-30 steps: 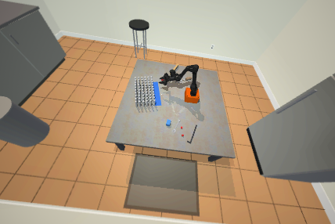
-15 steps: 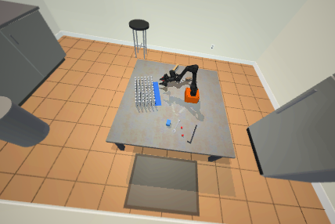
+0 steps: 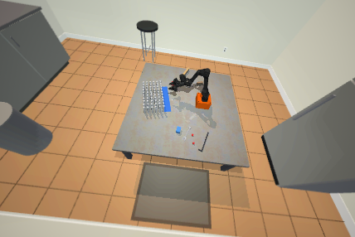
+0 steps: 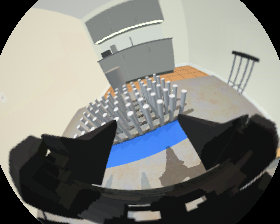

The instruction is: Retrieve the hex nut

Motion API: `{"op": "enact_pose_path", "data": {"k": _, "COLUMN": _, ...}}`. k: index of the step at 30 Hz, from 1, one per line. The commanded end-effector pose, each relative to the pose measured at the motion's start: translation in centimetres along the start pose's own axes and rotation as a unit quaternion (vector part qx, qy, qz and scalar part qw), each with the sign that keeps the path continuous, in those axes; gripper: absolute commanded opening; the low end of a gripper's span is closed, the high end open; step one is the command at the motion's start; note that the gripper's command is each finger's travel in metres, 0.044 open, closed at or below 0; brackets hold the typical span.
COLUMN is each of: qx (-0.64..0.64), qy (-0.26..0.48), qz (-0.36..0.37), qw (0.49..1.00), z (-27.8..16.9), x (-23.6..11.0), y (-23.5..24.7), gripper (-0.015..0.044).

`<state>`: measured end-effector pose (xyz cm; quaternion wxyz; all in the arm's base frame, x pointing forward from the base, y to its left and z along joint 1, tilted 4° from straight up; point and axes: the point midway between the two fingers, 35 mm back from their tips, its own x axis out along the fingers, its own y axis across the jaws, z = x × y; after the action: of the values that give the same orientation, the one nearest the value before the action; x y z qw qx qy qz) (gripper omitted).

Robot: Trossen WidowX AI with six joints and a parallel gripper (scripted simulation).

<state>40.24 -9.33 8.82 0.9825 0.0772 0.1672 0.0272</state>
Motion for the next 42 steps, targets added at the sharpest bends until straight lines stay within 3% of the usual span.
{"op": "enact_pose_path", "data": {"k": 1, "qx": -0.001, "qy": 0.003, "qz": 0.003, "qw": 1.000, "z": -0.1, "x": 0.0, "y": 0.1, "gripper": 0.0440}}
{"op": "enact_pose_path", "data": {"k": 9, "qx": 0.016, "qy": 0.012, "qz": -0.011, "qw": 1.000, "z": -0.3, "x": -0.1, "y": -1.2, "gripper": 0.0440}}
{"op": "enact_pose_path", "data": {"k": 14, "qx": 0.119, "qy": 0.060, "qz": -0.093, "qw": 0.987, "z": -1.1, "x": -2.0, "y": -8.6, "gripper": 0.0440}}
{"op": "enact_pose_path", "data": {"k": 21, "qx": 0.290, "qy": 0.111, "qz": -0.201, "qw": 0.929, "z": -2.9, "x": -7.4, "y": -17.9, "gripper": 0.0440}}
{"op": "enact_pose_path", "data": {"k": 31, "qx": 0.522, "qy": 0.132, "qz": -0.297, "qw": 0.788, "z": -5.8, "x": -16.9, "y": -25.3, "gripper": 0.0440}}
{"op": "enact_pose_path", "data": {"k": 42, "qx": 0.741, "qy": 0.106, "qz": -0.353, "qw": 0.561, "z": -8.4, "x": -29.2, "y": -27.9, "gripper": 0.0440}}
